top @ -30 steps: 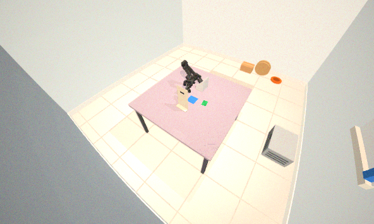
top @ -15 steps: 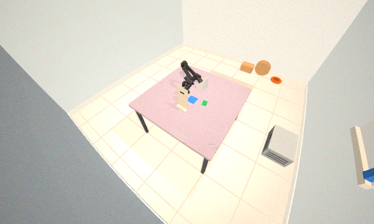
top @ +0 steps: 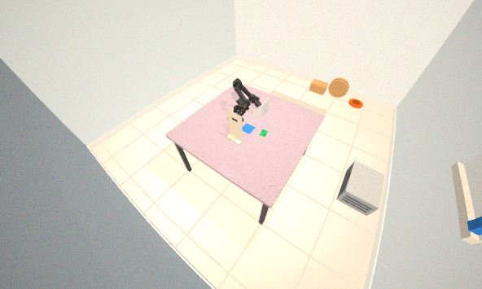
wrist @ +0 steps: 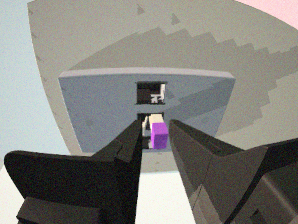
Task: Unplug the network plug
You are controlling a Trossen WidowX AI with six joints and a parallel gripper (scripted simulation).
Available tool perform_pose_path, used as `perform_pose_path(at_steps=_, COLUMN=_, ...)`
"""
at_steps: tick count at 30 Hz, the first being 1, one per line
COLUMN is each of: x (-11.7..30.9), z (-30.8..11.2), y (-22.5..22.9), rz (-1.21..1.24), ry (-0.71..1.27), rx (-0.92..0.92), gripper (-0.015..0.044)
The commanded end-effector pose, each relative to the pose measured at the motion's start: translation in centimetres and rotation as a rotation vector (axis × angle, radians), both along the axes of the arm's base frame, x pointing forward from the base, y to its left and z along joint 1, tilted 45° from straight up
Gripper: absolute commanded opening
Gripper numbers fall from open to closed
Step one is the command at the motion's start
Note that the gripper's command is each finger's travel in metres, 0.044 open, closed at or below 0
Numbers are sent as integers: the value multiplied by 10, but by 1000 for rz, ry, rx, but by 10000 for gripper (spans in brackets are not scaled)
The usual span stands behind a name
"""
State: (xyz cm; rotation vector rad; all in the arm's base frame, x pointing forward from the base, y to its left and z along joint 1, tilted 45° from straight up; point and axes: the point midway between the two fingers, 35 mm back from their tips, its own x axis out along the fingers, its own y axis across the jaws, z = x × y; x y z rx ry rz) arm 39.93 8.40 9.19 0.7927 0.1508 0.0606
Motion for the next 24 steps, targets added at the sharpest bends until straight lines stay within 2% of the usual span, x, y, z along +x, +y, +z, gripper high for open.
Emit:
perform_pose_path(at_steps=1, x=0, z=-1, y=1, rz=5, ry=2, rx=-6, gripper=64)
perform_pose_path(at_steps=11, x=0, z=-1, y=1, rz=5, ry=2, rx=-6, gripper=0)
perform_pose_path(at_steps=24, x=-5, z=-1, y=1, rz=5, ry=2, rx=-6, gripper=0)
